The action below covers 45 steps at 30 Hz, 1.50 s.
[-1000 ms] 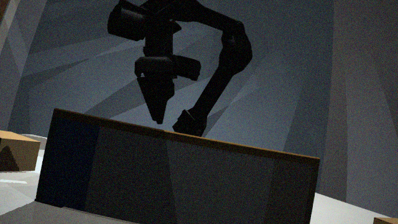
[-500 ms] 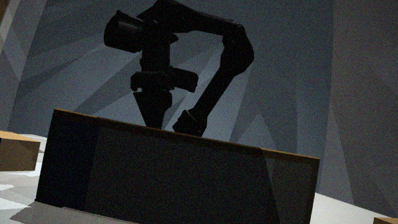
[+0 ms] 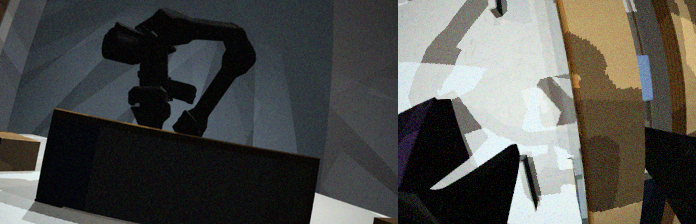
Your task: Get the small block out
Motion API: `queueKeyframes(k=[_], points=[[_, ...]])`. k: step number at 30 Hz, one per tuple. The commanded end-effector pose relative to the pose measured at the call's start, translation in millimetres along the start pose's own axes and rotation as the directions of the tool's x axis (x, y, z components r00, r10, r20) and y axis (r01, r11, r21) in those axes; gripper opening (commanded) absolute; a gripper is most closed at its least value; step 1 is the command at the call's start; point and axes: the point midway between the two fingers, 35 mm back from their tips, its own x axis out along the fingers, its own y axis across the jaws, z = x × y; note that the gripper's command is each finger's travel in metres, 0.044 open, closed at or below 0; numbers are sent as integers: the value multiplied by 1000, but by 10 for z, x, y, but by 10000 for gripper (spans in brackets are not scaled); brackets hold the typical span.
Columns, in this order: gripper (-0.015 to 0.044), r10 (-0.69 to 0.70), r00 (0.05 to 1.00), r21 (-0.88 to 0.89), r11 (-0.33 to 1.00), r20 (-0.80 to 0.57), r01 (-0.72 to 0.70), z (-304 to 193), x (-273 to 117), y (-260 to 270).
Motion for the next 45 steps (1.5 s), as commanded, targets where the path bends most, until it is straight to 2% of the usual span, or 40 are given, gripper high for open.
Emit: queueKeyframes(k=[1, 11, 45], points=[[400, -3, 1000, 6, 1000, 4, 3, -2, 65, 13], [400, 1, 1000, 0, 1000, 1, -1, -5, 110, 22], [400, 1, 1000, 1, 1000, 5, -1, 575, 235, 19]])
